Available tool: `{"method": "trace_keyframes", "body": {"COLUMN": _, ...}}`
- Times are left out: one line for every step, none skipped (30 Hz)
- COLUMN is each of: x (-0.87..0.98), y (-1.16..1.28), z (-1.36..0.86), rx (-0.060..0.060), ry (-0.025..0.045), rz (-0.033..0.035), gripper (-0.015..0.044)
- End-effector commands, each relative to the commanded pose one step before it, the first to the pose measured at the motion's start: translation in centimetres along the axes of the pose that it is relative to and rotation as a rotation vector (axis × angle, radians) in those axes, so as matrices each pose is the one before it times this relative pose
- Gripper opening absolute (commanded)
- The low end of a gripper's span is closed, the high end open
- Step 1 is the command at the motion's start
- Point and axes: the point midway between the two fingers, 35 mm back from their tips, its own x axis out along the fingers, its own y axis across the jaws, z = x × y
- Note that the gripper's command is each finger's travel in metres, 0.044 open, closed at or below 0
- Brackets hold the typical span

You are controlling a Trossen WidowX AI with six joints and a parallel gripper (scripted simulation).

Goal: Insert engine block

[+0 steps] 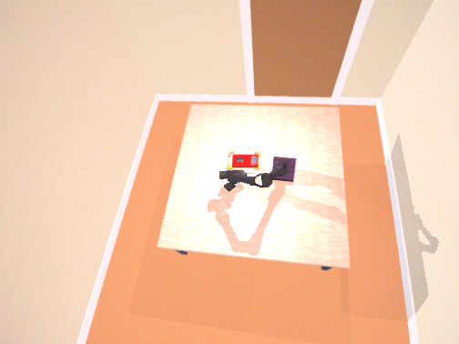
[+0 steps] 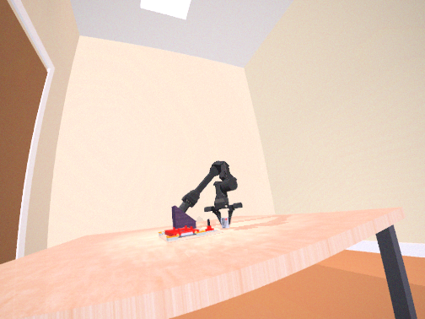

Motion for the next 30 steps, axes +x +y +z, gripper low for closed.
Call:
{"method": "trace_keyframes", "body": {"x": -1.276, "y": 0.173, "z": 0.349, "rx": -0.0068, "ry": -0.00923, "rz": -0.00039, "gripper": 0.0}}
{"method": "trace_keyframes", "body": {"x": -0.304, "y": 0.017, "z": 0.053, "rx": 0.0, "ry": -0.00044, "rz": -0.00054, "gripper": 0.0}}
{"method": "trace_keyframes", "body": {"x": -0.305, "y": 0.015, "z": 0.05, "rx": 0.0, "ry": -0.00041, "rz": -0.00052, "gripper": 0.0}}
{"method": "trace_keyframes", "body": {"x": -0.306, "y": 0.013, "z": 0.047, "rx": 0.0, "ry": -0.00038, "rz": -0.0005, "gripper": 0.0}}
{"method": "trace_keyframes", "body": {"x": -0.307, "y": 0.012, "z": 0.044, "rx": 0.0, "ry": -0.00035, "rz": -0.00048, "gripper": 0.0}}
{"method": "trace_keyframes", "body": {"x": -0.308, "y": 0.01, "z": 0.04, "rx": 0.0, "ry": -0.00033, "rz": -0.00045, "gripper": 0.0}}
{"method": "trace_keyframes", "body": {"x": -0.309, "y": 0.009, "z": 0.037, "rx": 0.0, "ry": -0.0003, "rz": -0.00043, "gripper": 0.0}}
{"method": "trace_keyframes", "body": {"x": -0.31, "y": 0.007, "z": 0.034, "rx": 0.0, "ry": -0.00027, "rz": -0.0004, "gripper": 0.0}}
{"method": "trace_keyframes", "body": {"x": -0.311, "y": 0.005, "z": 0.031, "rx": 0.0, "ry": -0.00025, "rz": -0.00038, "gripper": 0.0}}
{"method": "trace_keyframes", "body": {"x": -0.312, "y": 0.004, "z": 0.027, "rx": 0.0, "ry": -0.00022, "rz": -0.00035, "gripper": 0.0}}
{"method": "trace_keyframes", "body": {"x": -0.313, "y": 0.003, "z": 0.024, "rx": 0.0, "ry": -0.00019, "rz": -0.00033, "gripper": 0.0}}
{"method": "trace_keyframes", "body": {"x": -0.314, "y": 0.001, "z": 0.021, "rx": 0.0, "ry": -0.00017, "rz": -0.0003, "gripper": 0.0}}
{"method": "trace_keyframes", "body": {"x": -0.314, "y": 0.0, "z": 0.017, "rx": 0.0, "ry": -0.00014, "rz": -0.00028, "gripper": 0.0}}
{"method": "trace_keyframes", "body": {"x": -0.315, "y": -0.002, "z": 0.014, "rx": 0.0, "ry": -0.00012, "rz": -0.00025, "gripper": 0.0}}
{"method": "trace_keyframes", "body": {"x": -0.316, "y": -0.003, "z": 0.011, "rx": 0.0, "ry": -0.00009, "rz": -0.00022, "gripper": 0.0}}
{"method": "trace_keyframes", "body": {"x": -0.316, "y": -0.004, "z": 0.007, "rx": 0.0, "ry": -0.00007, "rz": -0.0002, "gripper": 0.0}}
{"method": "trace_keyframes", "body": {"x": -0.317, "y": -0.006, "z": 0.004, "rx": 0.0, "ry": -0.00005, "rz": -0.00017, "gripper": 0.0}}
{"method": "trace_keyframes", "body": {"x": -0.317, "y": -0.007, "z": 0.0, "rx": 0.0, "ry": -0.00002, "rz": -0.00014, "gripper": 0.0}}
{"method": "trace_keyframes", "body": {"x": -0.318, "y": -0.008, "z": -0.003, "rx": 0.0, "ry": 0.0, "rz": -0.00011, "gripper": 0.0}}
{"method": "trace_keyframes", "body": {"x": -0.318, "y": -0.009, "z": -0.007, "rx": 0.0, "ry": 0.00002, "rz": -0.00009, "gripper": 0.0}}
{"method": "trace_keyframes", "body": {"x": -0.318, "y": -0.01, "z": -0.01, "rx": 0.0, "ry": 0.00005, "rz": -0.00006, "gripper": 0.0}}
{"method": "trace_keyframes", "body": {"x": -0.319, "y": -0.012, "z": -0.014, "rx": 0.0, "ry": 0.00007, "rz": -0.00003, "gripper": 0.0}}
{"method": "trace_keyframes", "body": {"x": -0.319, "y": -0.013, "z": -0.017, "rx": 0.0001, "ry": 0.00009, "rz": 0.0, "gripper": 0.0}}
{"method": "trace_keyframes", "body": {"x": -0.319, "y": -0.014, "z": -0.021, "rx": 0.0001, "ry": 0.00011, "rz": 0.00003, "gripper": 0.0}}
{"method": "trace_keyframes", "body": {"x": -0.319, "y": -0.015, "z": -0.024, "rx": 0.0001, "ry": 0.00013, "rz": 0.00006, "gripper": 0.0}}
{"method": "trace_keyframes", "body": {"x": -0.319, "y": -0.016, "z": -0.028, "rx": 0.0001, "ry": 0.00015, "rz": 0.00009, "gripper": 0.0}}
{"method": "trace_keyframes", "body": {"x": -0.319, "y": -0.017, "z": -0.031, "rx": 0.0001, "ry": 0.00017, "rz": 0.00012, "gripper": 0.0}}
{"method": "trace_keyframes", "body": {"x": -0.319, "y": -0.018, "z": -0.035, "rx": 0.0001, "ry": 0.00019, "rz": 0.00015, "gripper": 0.0}}
{"method": "trace_keyframes", "body": {"x": -0.319, "y": -0.018, "z": -0.039, "rx": 0.0001, "ry": 0.00021, "rz": 0.00018, "gripper": 0.0}}
{"method": "trace_keyframes", "body": {"x": -0.319, "y": -0.019, "z": -0.042, "rx": 0.0001, "ry": 0.00023, "rz": 0.00022, "gripper": 0.0}}
